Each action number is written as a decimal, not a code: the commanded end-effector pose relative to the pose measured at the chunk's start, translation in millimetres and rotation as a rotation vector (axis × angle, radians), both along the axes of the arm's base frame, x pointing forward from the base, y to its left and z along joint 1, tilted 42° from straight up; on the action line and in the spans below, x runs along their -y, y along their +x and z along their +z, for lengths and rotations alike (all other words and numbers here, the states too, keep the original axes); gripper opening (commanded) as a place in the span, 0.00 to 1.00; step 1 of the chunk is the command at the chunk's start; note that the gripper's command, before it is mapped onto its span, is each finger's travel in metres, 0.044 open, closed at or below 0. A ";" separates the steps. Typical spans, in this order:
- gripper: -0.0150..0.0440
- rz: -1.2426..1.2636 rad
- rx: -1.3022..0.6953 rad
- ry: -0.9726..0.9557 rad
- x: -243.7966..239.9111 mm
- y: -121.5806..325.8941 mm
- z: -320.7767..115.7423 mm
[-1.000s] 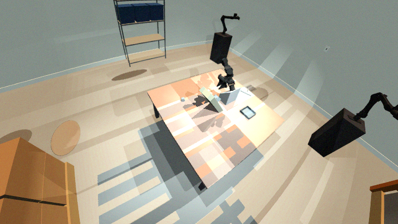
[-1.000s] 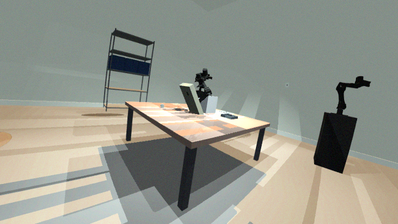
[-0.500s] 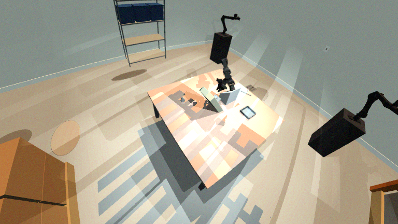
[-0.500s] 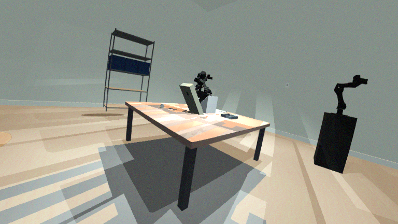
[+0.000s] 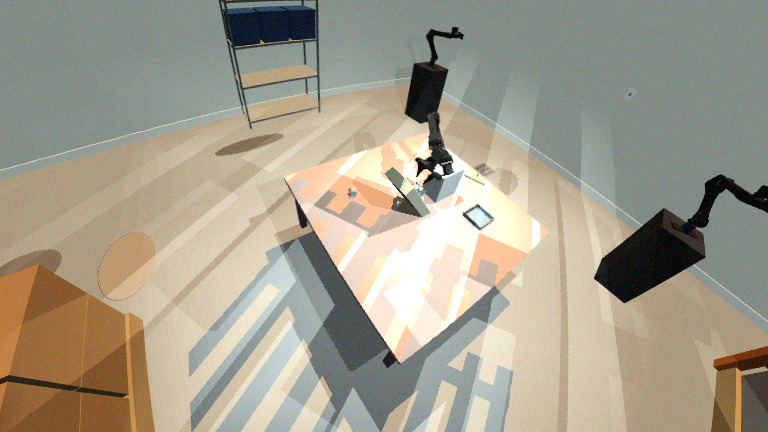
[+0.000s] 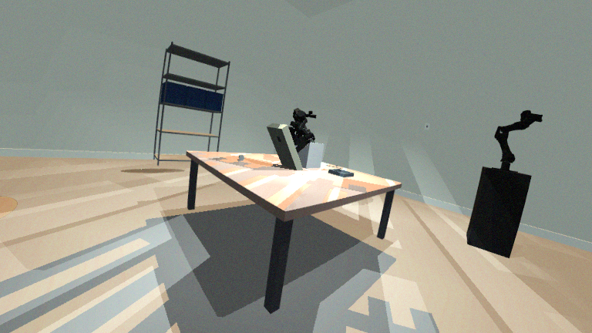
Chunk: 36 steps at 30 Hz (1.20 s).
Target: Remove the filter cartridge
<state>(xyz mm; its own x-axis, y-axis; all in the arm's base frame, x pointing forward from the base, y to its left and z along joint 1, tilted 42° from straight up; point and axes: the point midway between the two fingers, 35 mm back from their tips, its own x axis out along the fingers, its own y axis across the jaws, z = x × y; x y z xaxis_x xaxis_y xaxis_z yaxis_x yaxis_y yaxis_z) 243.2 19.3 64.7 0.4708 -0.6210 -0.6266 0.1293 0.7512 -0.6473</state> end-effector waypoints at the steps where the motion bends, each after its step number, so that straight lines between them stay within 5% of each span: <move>1: 0.77 0.017 -0.045 -0.021 4.8 -2.2 -6.6; 36: 0.73 0.013 -0.029 -0.020 32.9 20.6 -31.6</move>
